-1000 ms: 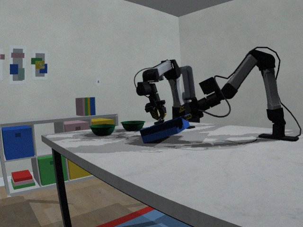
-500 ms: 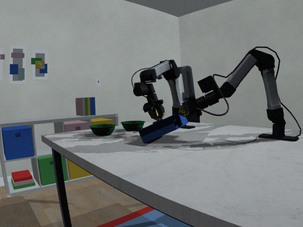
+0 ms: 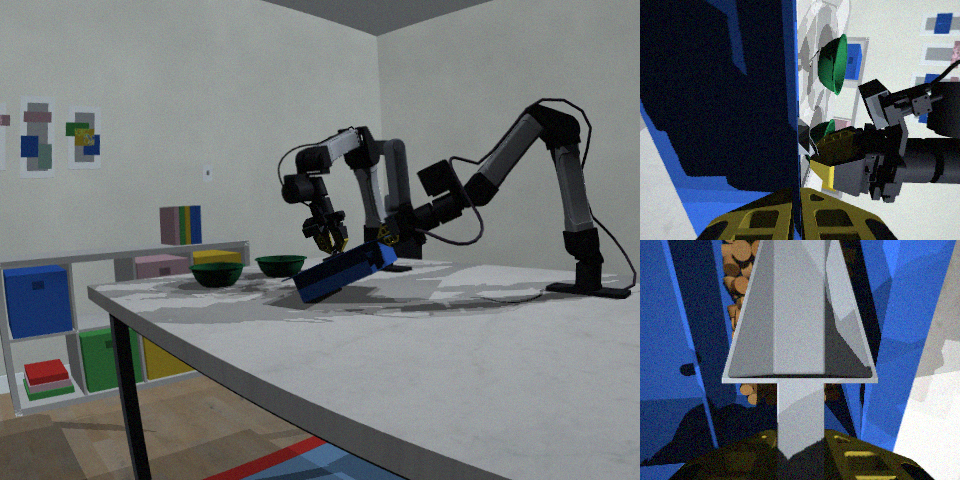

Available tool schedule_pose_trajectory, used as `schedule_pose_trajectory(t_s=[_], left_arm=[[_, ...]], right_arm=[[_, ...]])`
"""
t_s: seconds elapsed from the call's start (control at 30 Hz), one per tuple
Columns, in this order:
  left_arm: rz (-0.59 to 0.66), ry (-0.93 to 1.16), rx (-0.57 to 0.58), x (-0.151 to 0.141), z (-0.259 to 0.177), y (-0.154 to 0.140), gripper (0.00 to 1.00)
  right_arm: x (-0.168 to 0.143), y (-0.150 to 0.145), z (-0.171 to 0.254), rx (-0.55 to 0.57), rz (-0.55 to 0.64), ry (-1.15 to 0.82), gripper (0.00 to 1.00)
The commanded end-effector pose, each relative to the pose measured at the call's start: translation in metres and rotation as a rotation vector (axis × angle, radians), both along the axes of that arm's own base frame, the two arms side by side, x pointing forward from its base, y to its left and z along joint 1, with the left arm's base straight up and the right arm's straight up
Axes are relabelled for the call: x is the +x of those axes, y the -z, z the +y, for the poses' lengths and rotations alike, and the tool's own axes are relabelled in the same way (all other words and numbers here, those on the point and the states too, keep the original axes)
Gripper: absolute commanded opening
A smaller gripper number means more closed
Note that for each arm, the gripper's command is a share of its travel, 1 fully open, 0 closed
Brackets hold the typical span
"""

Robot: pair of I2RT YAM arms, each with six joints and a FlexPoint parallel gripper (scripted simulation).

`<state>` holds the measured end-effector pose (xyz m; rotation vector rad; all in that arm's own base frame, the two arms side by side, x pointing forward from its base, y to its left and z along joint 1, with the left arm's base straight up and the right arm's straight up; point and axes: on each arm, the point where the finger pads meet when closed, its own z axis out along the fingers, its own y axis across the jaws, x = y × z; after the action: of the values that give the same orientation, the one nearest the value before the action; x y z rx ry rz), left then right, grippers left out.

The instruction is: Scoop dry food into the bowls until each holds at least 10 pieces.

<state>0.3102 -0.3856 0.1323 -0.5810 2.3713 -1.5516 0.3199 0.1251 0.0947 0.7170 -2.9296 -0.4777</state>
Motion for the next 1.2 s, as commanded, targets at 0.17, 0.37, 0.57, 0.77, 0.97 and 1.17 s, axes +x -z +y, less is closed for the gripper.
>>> schedule_pose_trajectory(t_s=[0.17,0.37,0.57,0.77,0.97,1.17], left_arm=[[-0.072,0.018,-0.056,0.007,-0.011,-0.028,0.0],[-0.047,0.014,-0.04,0.002,-0.002,0.001,0.0],[-0.055,0.011,-0.055,0.001,0.001,0.004,0.0],[-0.065,0.02,-0.065,-0.002,-0.001,-0.002,0.0],[-0.089,0.02,-0.089,0.003,-0.005,-0.015,0.0],[-0.089,0.02,-0.089,0.003,-0.005,-0.015,0.0]], right_arm=[[-0.002,0.005,-0.003,-0.015,0.018,0.007,0.0],[0.001,-0.003,0.0,0.096,0.066,-0.021,0.0],[0.006,0.0,-0.005,0.021,0.036,-0.005,0.0],[0.007,0.003,-0.005,0.027,0.039,-0.003,0.0],[0.005,0.008,-0.007,0.012,0.05,0.007,0.0],[0.001,-0.001,-0.002,-0.009,-0.002,0.001,0.0]])
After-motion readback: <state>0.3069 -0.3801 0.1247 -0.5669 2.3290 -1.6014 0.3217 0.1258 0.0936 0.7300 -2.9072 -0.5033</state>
